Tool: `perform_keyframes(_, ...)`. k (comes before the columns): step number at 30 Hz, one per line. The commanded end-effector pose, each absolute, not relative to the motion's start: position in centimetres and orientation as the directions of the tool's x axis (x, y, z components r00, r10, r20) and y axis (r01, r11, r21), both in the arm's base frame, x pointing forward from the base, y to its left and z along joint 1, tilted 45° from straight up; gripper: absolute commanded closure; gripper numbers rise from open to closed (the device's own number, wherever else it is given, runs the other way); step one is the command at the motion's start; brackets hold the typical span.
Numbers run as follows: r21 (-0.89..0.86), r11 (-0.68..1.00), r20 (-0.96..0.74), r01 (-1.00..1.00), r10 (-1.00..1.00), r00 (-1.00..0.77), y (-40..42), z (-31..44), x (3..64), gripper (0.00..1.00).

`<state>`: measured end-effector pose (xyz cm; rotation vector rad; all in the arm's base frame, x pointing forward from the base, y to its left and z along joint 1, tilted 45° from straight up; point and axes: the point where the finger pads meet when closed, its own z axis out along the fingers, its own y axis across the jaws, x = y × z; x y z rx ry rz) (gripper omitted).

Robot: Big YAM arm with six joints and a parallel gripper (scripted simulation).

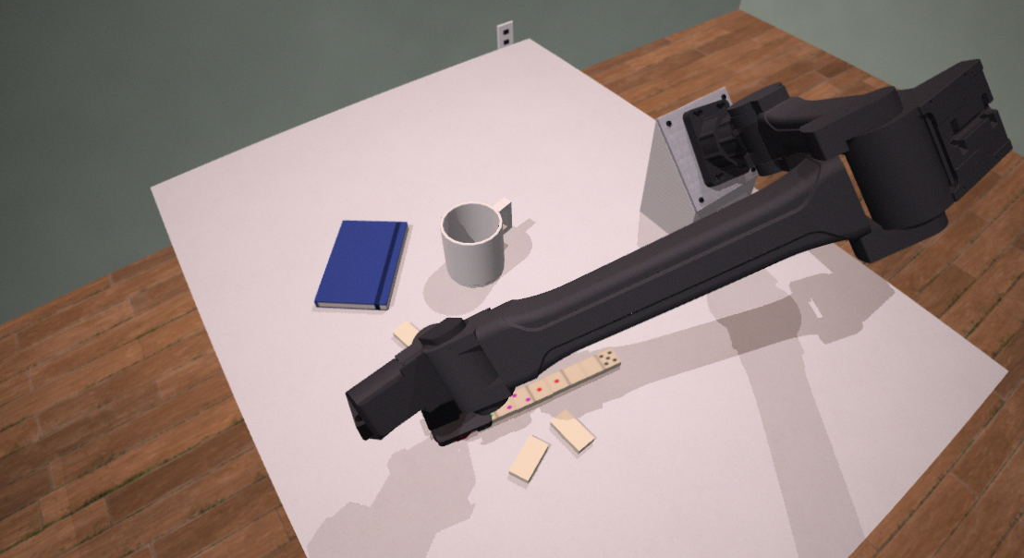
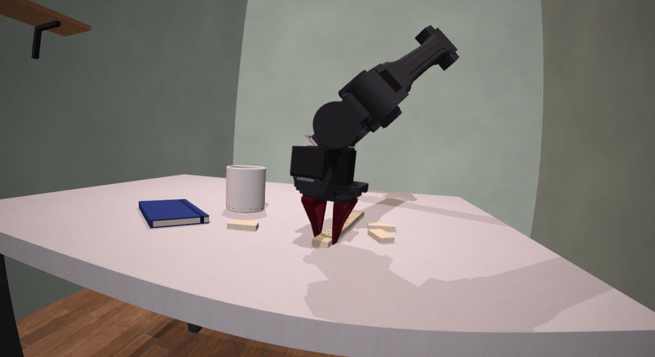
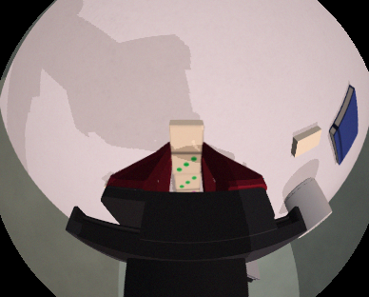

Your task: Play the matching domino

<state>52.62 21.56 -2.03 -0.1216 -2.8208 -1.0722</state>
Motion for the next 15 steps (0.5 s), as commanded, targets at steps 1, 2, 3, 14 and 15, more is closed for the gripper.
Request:
perform_keyframes(1,0.658,0.747,0.116,0.091,0.019,-0.993,22.6,-0.7,53.3,0.78)
perform_keyframes(2,0.658,0.747,0.116,0.091,0.019,-0.993,22.6,-0.7,53.3,0.78)
perform_keyframes(3,0.658,0.747,0.116,0.091,0.019,-0.993,22.6,-0.7,53.3,0.78)
perform_keyframes(14,0.658,0.747,0.121,0.098,0.024,-0.992,22.2,-0.9,53.2,0.78)
perform_keyframes(15,0.658,0.747,0.119,0.095,0.022,-0.993,22.4,-0.8,53.2,0.78)
